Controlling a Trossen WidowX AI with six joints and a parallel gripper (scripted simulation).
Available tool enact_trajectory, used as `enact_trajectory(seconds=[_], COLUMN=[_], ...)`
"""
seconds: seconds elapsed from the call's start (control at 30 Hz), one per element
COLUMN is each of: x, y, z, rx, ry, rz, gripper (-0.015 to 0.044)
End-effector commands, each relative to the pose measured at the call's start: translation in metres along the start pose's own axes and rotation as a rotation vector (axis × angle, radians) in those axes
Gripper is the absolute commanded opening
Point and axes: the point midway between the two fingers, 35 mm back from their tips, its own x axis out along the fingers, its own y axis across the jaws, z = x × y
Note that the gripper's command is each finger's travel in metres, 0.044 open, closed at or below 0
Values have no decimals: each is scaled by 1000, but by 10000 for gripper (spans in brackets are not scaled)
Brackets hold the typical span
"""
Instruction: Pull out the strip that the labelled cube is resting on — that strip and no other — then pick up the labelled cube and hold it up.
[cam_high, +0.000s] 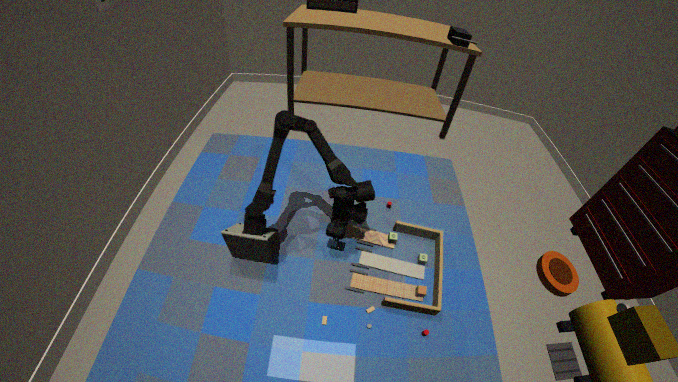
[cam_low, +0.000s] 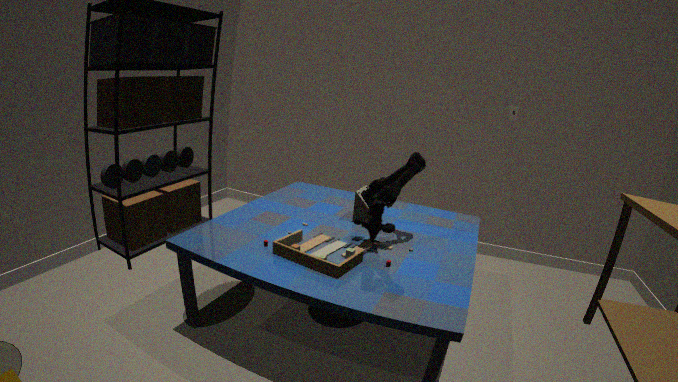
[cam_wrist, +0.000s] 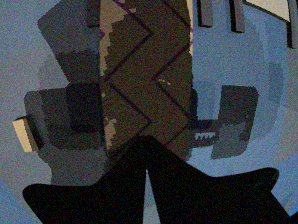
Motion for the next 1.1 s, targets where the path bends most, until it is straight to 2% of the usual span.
enact_trajectory(seconds=[0.0, 1.07], x=[6, 5], y=[-3, -4], z=[-16, -52], rx=[12, 13], ry=[34, 35], rz=[-8, -8], gripper=[0, 0])
